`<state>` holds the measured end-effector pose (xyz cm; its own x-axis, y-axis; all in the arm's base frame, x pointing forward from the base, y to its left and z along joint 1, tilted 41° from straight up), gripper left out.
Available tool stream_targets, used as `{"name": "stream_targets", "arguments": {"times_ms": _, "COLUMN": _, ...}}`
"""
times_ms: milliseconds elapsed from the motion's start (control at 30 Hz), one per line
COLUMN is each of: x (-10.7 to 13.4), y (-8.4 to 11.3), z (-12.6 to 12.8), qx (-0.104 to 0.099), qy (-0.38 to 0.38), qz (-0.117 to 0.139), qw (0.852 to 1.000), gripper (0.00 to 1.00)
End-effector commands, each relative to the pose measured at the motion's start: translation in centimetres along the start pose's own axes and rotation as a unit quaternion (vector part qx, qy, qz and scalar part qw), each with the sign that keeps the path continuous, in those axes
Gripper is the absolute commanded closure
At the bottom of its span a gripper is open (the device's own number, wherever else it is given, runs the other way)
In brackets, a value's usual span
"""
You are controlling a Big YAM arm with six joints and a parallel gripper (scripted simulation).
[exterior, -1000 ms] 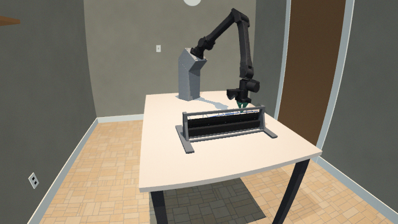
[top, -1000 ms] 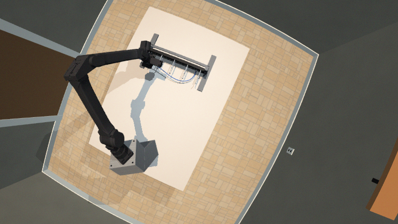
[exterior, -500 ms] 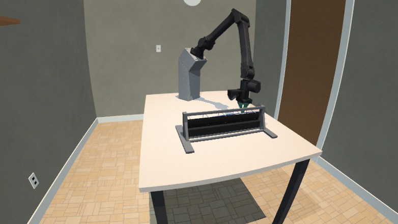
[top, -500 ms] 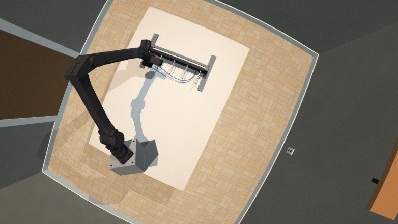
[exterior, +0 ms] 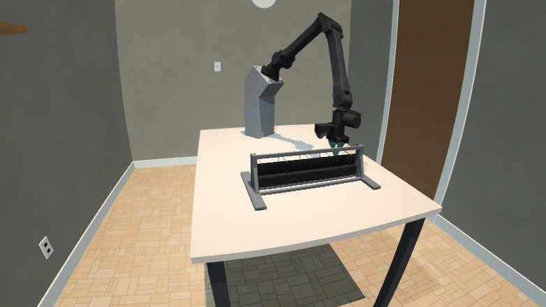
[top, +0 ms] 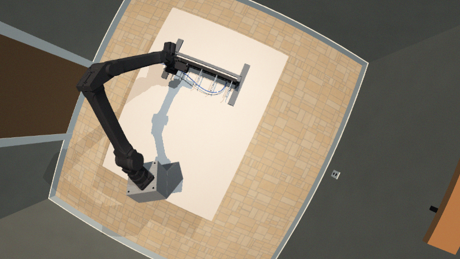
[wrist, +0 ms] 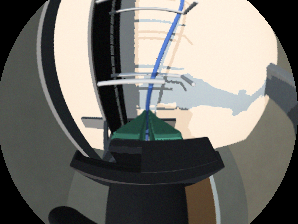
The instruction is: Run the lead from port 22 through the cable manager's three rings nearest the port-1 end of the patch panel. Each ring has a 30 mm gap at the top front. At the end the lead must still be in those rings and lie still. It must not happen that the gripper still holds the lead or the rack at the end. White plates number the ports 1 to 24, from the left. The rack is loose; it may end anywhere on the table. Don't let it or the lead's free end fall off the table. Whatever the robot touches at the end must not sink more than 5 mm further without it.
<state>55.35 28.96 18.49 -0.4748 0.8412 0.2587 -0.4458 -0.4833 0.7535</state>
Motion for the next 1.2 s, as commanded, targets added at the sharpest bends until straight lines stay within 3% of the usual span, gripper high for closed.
{"name": "stream_targets", "arguments": {"times_ms": 0, "x": -1.47, "y": -0.09, "z": 1.34, "qx": -0.004, "qy": -0.003, "qz": -0.006, "qw": 1.000, "gripper": 1.00}}
{"name": "stream_targets", "arguments": {"times_ms": 333, "x": -1.62, "y": -0.06, "z": 2.13, "qx": -0.007, "qy": -0.003, "qz": -0.006, "qw": 1.000, "gripper": 1.00}}
{"name": "stream_targets", "arguments": {"times_ms": 367, "x": -1.79, "y": -0.36, "z": 1.26, "qx": 0.002, "qy": -0.006, "qz": -0.007, "qw": 1.000, "gripper": 1.00}}
{"name": "stream_targets", "arguments": {"times_ms": 500, "x": -1.69, "y": -0.15, "z": 2.02, "qx": -0.006, "qy": -0.003, "qz": -0.006, "qw": 1.000, "gripper": 1.00}}
{"name": "stream_targets", "arguments": {"times_ms": 1133, "x": -1.69, "y": -0.14, "z": 2.05, "qx": -0.006, "qy": -0.003, "qz": -0.006, "qw": 1.000, "gripper": 1.00}}
{"name": "stream_targets", "arguments": {"times_ms": 1167, "x": -1.69, "y": -0.14, "z": 2.05, "qx": -0.006, "qy": -0.003, "qz": -0.006, "qw": 1.000, "gripper": 0.68}}
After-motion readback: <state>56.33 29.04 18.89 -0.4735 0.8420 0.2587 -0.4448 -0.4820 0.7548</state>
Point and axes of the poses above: the point where the finger pads meet when closed, its own y axis back along the fingers, its own z axis across the jaws, x = y × z, the point moved 8 cm from there along y, back along the fingers, and after that the axes turned 11 degrees about y, right-handed, at the moved point
